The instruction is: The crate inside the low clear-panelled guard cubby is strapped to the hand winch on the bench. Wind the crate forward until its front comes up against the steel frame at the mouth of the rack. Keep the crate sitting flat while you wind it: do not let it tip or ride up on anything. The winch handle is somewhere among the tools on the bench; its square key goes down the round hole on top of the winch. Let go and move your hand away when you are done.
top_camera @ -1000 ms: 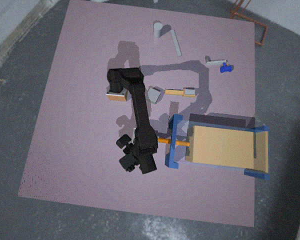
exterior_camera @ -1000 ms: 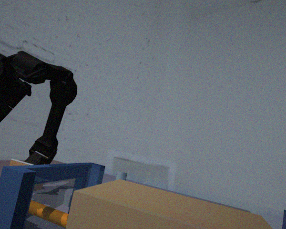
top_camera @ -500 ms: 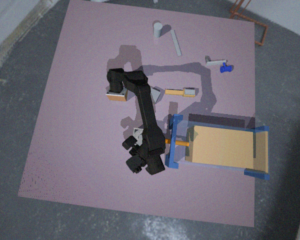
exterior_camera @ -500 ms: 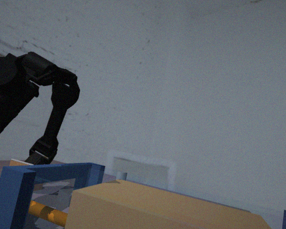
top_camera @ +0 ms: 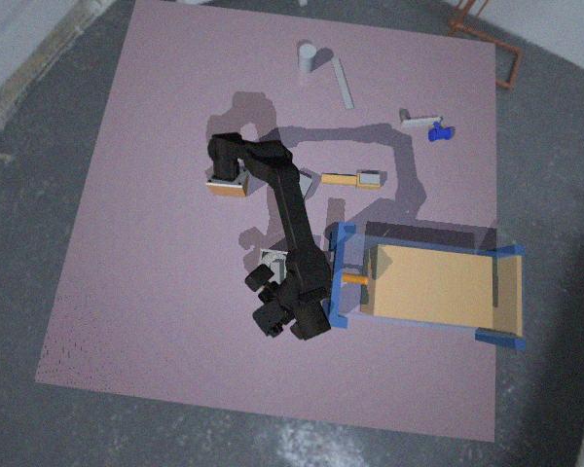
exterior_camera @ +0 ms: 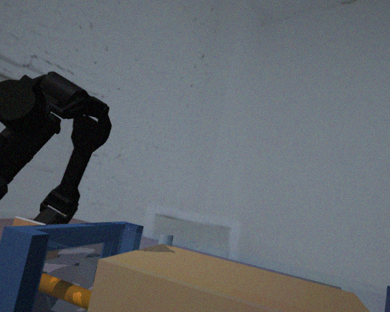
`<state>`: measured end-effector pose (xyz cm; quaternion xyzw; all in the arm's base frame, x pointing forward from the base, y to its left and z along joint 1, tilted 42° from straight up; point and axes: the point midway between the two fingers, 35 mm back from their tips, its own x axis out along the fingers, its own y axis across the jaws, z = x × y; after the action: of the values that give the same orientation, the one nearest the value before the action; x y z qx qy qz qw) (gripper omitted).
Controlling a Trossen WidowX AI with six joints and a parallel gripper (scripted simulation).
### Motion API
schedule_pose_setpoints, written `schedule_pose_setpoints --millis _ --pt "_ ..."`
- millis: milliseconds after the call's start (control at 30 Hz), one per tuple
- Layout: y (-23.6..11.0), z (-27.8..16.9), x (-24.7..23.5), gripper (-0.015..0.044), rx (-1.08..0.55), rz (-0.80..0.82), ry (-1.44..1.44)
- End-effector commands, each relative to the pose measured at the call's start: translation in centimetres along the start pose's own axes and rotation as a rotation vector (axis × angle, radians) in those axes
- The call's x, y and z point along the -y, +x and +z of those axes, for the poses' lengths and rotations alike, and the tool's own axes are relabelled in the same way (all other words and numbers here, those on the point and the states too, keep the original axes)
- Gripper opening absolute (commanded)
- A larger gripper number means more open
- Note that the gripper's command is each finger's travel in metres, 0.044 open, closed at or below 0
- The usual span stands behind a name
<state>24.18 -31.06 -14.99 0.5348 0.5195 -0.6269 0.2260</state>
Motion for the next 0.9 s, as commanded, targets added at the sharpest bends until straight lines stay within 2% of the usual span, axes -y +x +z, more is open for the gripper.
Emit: schedule_pose_setpoints --millis 0,867 --pt "-0.7 -2.1 -1.4 0.0 -0.029 0.025 -0.017" --pt "-2.4 -5.5 -2.5 0.0 -0.032 0.025 -0.018"
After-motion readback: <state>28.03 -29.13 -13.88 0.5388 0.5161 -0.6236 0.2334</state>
